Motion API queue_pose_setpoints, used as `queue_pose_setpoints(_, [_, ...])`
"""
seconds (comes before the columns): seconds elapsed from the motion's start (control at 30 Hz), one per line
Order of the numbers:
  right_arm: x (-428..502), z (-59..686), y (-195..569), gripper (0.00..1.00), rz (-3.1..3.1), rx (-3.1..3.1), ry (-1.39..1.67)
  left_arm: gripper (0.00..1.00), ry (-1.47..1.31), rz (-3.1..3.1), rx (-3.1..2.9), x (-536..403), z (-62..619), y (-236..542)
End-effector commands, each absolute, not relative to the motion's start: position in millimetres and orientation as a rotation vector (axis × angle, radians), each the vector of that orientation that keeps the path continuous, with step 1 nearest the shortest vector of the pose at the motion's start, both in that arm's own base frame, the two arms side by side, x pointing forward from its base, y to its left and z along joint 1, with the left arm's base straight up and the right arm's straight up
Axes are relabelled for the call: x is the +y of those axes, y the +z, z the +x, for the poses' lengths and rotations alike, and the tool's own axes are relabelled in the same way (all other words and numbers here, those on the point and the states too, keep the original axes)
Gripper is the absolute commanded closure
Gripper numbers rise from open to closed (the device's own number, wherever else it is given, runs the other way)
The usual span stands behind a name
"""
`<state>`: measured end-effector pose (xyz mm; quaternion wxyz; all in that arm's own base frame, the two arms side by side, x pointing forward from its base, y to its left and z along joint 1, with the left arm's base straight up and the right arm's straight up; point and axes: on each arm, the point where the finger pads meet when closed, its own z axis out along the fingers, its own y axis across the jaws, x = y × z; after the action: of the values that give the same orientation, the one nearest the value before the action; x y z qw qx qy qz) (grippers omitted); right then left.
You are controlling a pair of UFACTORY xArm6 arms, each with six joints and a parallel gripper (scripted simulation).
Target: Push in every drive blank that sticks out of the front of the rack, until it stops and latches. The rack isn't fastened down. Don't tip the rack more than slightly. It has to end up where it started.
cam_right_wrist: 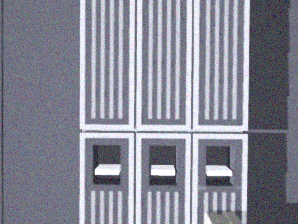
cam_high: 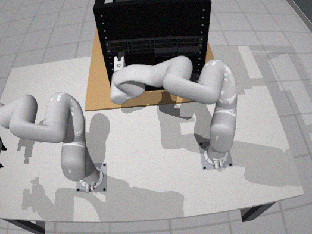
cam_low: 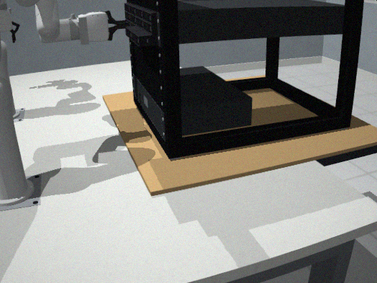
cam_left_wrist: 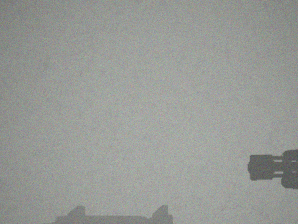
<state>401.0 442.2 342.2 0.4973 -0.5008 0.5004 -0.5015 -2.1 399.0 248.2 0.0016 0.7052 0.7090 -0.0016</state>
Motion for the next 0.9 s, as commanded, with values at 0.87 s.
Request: queue_pose_setpoints(0.87, [443,353,345,1.0,-1.207,1.212,-1.212,0.0,0.0,2.216,2.227,400,-2,250])
